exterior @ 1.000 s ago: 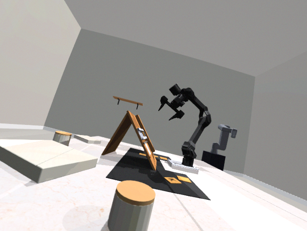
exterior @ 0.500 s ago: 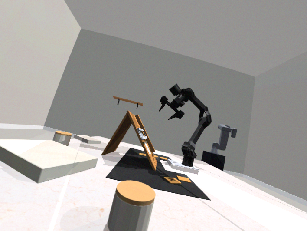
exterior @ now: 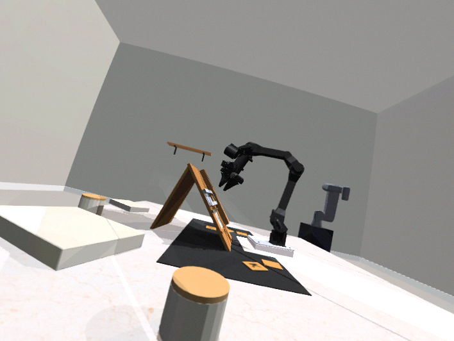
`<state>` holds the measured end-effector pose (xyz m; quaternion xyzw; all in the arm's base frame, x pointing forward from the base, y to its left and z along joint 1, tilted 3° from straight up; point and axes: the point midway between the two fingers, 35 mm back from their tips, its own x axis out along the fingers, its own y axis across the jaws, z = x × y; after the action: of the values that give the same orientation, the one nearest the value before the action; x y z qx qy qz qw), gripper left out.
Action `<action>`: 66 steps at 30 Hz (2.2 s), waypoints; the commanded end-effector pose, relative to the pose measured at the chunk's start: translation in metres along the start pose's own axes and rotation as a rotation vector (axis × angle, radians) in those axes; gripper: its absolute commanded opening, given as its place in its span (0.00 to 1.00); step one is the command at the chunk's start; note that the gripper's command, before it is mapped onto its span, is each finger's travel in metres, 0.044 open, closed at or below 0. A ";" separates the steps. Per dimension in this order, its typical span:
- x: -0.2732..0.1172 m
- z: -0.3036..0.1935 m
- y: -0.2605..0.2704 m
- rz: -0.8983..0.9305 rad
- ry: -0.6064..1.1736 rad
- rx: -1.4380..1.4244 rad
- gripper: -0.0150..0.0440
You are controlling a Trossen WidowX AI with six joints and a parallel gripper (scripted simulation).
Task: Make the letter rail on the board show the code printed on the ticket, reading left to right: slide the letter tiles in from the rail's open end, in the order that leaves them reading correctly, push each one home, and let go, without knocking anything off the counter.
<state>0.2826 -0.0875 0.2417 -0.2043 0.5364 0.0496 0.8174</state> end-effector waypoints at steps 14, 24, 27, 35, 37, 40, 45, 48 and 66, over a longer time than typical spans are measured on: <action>0.130 -0.178 -0.066 0.001 0.414 1.121 0.83; 0.129 -0.179 -0.063 0.002 0.415 1.121 0.83; 0.131 -0.180 -0.063 0.002 0.415 1.121 0.83; 0.160 -0.191 -0.055 0.002 0.415 1.121 0.83; 0.160 -0.190 -0.055 0.002 0.415 1.121 0.83; 0.160 -0.190 -0.055 0.002 0.415 1.121 0.83; 0.160 -0.190 -0.055 0.002 0.415 1.121 0.83; 0.160 -0.190 -0.055 0.002 0.415 1.121 0.83; 0.178 -0.196 -0.051 0.002 0.415 1.121 0.83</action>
<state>0.2048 -0.2353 0.0352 0.2498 0.6284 -0.2819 0.6807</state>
